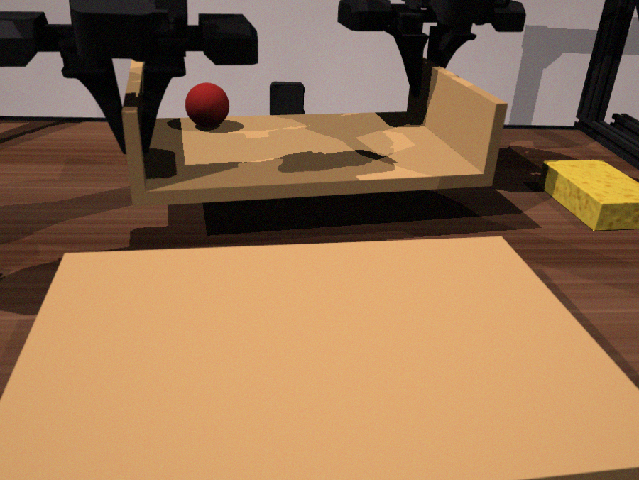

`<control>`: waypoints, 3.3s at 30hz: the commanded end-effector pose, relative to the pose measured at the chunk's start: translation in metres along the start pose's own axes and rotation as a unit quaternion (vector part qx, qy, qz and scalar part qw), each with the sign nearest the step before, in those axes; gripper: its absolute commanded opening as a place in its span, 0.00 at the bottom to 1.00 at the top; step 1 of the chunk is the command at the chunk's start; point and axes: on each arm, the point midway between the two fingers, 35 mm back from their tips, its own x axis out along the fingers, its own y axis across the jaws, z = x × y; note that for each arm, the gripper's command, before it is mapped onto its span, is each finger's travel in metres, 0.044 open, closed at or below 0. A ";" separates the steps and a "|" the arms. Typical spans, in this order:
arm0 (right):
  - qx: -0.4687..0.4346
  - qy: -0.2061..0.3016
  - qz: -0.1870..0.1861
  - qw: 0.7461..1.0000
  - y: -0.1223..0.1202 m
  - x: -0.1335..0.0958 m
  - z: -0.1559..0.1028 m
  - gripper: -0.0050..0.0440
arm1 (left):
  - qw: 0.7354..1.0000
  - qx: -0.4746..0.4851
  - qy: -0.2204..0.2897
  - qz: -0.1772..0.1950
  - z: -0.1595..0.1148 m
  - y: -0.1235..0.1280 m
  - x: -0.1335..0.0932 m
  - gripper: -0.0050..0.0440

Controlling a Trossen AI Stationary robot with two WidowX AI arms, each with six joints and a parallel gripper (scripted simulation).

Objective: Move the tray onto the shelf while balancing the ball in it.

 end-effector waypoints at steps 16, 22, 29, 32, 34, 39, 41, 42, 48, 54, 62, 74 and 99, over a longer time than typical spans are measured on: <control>-0.001 0.003 0.001 1.000 0.000 -0.009 -0.002 0.14 | 1.000 -0.001 0.003 0.000 -0.002 0.000 -0.010 0.14; -0.001 0.005 0.002 1.000 0.000 -0.010 -0.001 0.14 | 1.000 -0.001 0.005 0.000 -0.001 0.000 -0.011 0.14; -0.001 0.005 0.002 1.000 0.000 -0.014 -0.001 0.14 | 1.000 -0.001 0.005 0.000 -0.001 0.000 -0.016 0.14; -0.001 0.005 0.002 1.000 0.000 -0.014 -0.001 0.14 | 1.000 -0.001 0.005 0.000 -0.001 0.000 -0.016 0.14; -0.001 0.004 0.001 1.000 0.000 -0.015 -0.002 0.14 | 1.000 -0.001 0.004 0.000 -0.002 0.000 -0.016 0.14; -0.001 0.003 0.001 1.000 0.000 -0.016 -0.002 0.14 | 1.000 -0.001 0.003 0.000 -0.002 0.000 -0.016 0.14; -0.001 0.003 0.001 1.000 0.000 -0.018 -0.002 0.14 | 1.000 -0.001 0.003 0.000 -0.002 0.000 -0.019 0.14; -0.001 0.003 0.001 1.000 0.000 -0.020 -0.002 0.14 | 1.000 -0.001 0.003 0.000 -0.002 0.000 -0.019 0.14; -0.001 0.003 0.001 1.000 0.000 -0.020 -0.002 0.14 | 1.000 -0.001 0.003 0.000 -0.002 0.000 -0.022 0.14; -0.001 0.003 0.001 1.000 0.000 -0.021 -0.002 0.14 | 1.000 -0.001 0.003 0.000 -0.002 0.000 -0.022 0.14; -0.001 0.003 0.001 1.000 0.000 -0.027 -0.002 0.14 | 1.000 -0.001 0.003 0.000 -0.002 0.000 -0.027 0.14; -0.001 0.003 0.001 1.000 0.000 -0.029 -0.002 0.14 | 1.000 -0.001 0.003 0.000 -0.002 0.000 -0.029 0.14; -0.001 0.003 0.001 1.000 -0.001 -0.033 0.004 0.14 | 1.000 -0.001 0.003 0.000 0.004 -0.001 -0.034 0.14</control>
